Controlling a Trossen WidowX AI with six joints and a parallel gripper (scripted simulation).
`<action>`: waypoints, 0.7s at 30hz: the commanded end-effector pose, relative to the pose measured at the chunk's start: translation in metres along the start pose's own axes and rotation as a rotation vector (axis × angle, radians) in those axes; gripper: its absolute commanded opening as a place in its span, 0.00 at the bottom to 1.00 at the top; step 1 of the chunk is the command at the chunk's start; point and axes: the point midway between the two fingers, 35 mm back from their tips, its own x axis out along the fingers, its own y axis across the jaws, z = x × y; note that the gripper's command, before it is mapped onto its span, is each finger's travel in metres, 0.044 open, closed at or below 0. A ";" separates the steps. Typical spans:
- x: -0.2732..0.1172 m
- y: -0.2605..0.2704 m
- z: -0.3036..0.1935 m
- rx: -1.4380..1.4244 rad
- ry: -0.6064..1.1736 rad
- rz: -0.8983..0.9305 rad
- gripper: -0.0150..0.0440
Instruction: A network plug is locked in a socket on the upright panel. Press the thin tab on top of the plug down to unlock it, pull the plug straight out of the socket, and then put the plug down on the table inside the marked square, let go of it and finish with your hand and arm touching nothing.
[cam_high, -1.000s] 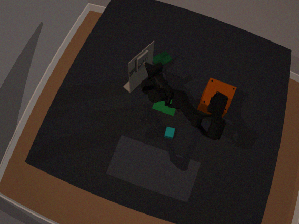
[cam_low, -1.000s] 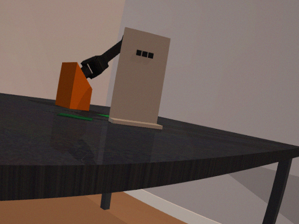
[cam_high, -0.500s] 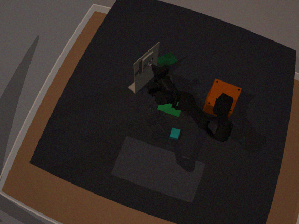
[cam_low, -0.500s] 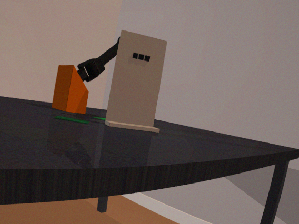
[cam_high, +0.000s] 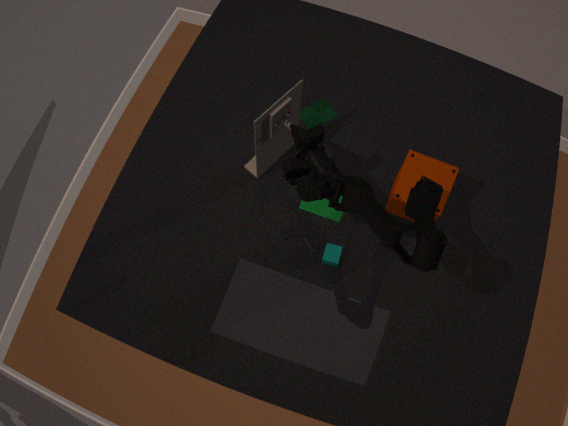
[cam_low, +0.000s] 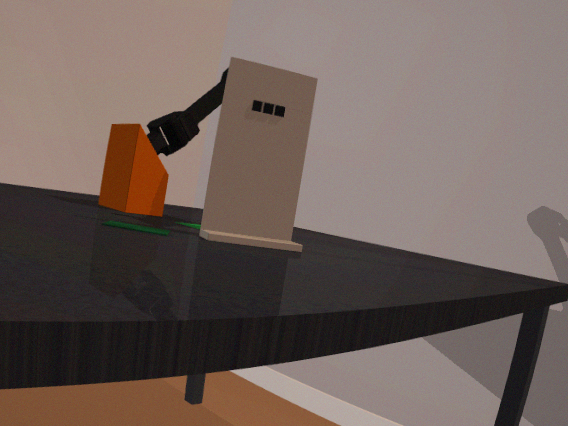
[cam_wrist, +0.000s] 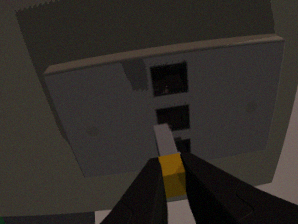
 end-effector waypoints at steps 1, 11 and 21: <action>-0.003 -0.002 0.000 0.006 -0.001 -0.006 0.25; -0.008 -0.002 -0.002 0.006 -0.001 -0.006 0.25; -0.012 -0.002 -0.004 0.006 -0.001 -0.006 0.25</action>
